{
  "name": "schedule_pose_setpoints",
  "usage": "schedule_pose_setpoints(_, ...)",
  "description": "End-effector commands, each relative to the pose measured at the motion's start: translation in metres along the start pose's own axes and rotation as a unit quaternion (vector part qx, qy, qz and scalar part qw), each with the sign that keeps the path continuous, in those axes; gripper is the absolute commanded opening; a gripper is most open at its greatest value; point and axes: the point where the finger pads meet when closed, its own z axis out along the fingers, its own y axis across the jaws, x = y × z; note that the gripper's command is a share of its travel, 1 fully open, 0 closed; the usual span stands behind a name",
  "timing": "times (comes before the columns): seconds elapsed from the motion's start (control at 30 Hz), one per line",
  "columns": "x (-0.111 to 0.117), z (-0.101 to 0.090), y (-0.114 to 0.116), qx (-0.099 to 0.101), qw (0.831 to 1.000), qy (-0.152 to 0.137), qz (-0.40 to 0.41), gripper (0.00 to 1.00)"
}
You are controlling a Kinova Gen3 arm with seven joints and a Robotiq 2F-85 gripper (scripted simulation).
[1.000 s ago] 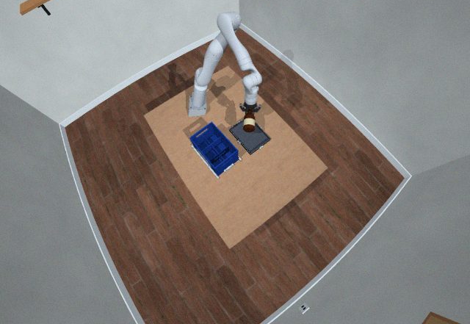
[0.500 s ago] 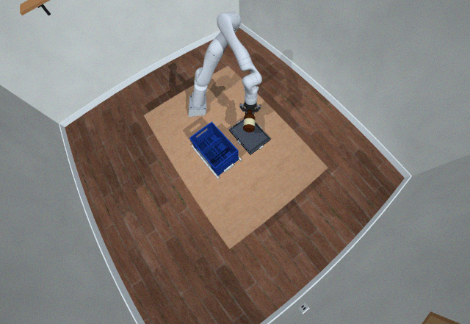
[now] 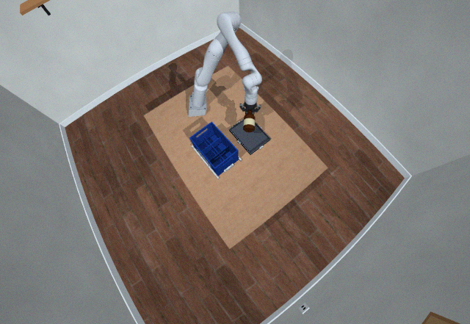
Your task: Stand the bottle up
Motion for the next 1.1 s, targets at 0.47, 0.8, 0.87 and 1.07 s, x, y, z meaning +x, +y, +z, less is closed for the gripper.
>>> schedule_pose_setpoints(0.47,-0.0002,-0.0004,0.0003,-0.001,1.0,0.0,0.021,0.0)
schedule_pose_setpoints(0.8,-0.0002,-0.0004,0.0003,-0.001,0.997,0.0,0.082,0.0)
schedule_pose_setpoints(0.87,-0.0002,-0.0004,0.0003,-0.001,0.995,0.0,0.097,0.0)
schedule_pose_setpoints(1.07,-0.0002,-0.0004,0.0003,-0.001,0.992,0.0,0.126,0.0)
